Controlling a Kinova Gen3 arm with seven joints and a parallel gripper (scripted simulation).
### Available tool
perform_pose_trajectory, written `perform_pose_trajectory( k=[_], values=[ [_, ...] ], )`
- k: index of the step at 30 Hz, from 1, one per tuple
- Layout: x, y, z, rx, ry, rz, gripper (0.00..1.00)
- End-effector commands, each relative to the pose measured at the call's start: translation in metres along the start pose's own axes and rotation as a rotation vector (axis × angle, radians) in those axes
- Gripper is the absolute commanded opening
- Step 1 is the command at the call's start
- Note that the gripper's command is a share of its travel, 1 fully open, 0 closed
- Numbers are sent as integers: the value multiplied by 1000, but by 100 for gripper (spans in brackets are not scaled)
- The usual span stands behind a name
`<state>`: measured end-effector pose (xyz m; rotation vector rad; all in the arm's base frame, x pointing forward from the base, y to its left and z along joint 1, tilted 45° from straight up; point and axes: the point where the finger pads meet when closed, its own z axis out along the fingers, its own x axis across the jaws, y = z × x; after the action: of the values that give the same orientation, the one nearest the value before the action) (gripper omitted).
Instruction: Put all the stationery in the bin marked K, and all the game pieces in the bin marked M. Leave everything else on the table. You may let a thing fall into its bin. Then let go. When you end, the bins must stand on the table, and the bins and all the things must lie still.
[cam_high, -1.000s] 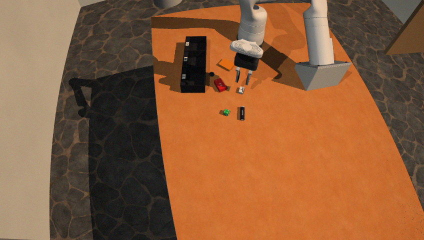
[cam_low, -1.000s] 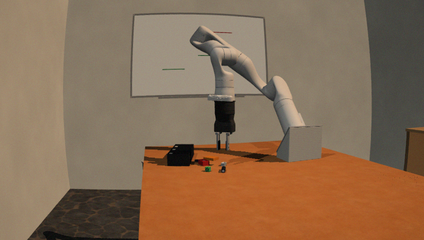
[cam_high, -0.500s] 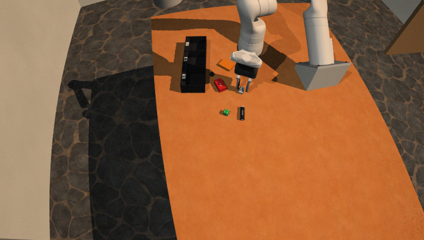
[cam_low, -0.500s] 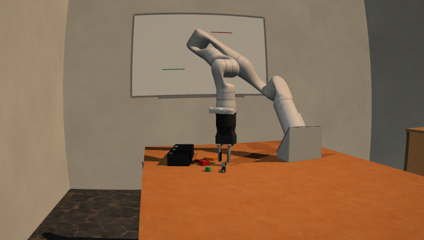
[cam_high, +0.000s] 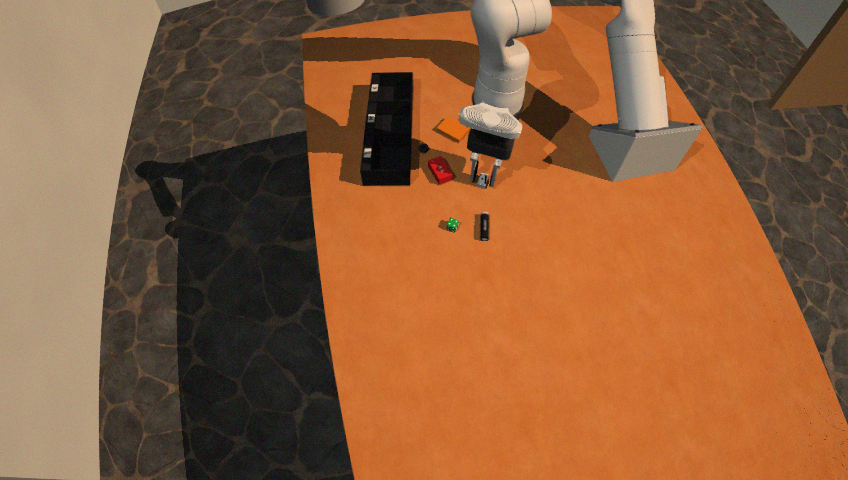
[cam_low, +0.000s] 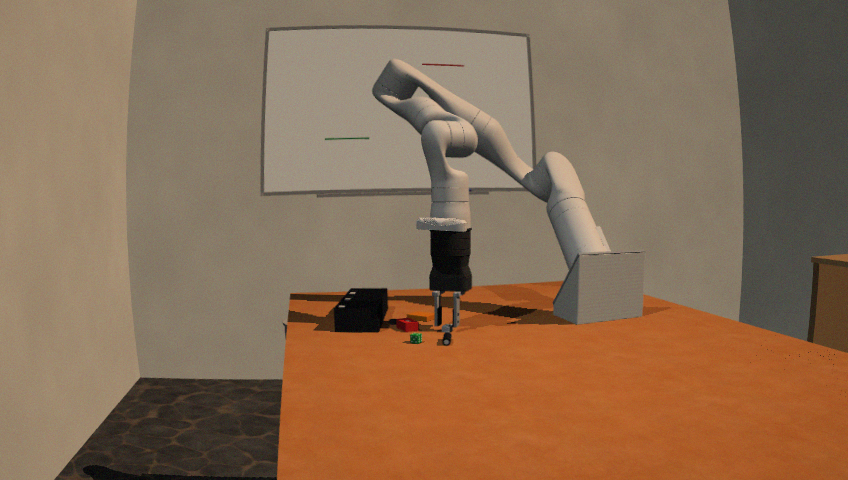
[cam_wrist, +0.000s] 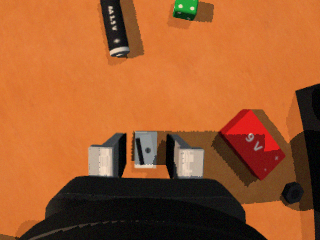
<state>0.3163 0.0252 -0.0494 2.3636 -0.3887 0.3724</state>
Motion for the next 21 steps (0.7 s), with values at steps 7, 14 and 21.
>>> perform_pose_trajectory(
  k=[7,14,21],
  values=[
    [-1,1,8,-3,-2,-1,62],
    [-1,1,8,-3,-2,-1,62],
    [-1,1,8,-3,-2,-1,32]
  ],
)
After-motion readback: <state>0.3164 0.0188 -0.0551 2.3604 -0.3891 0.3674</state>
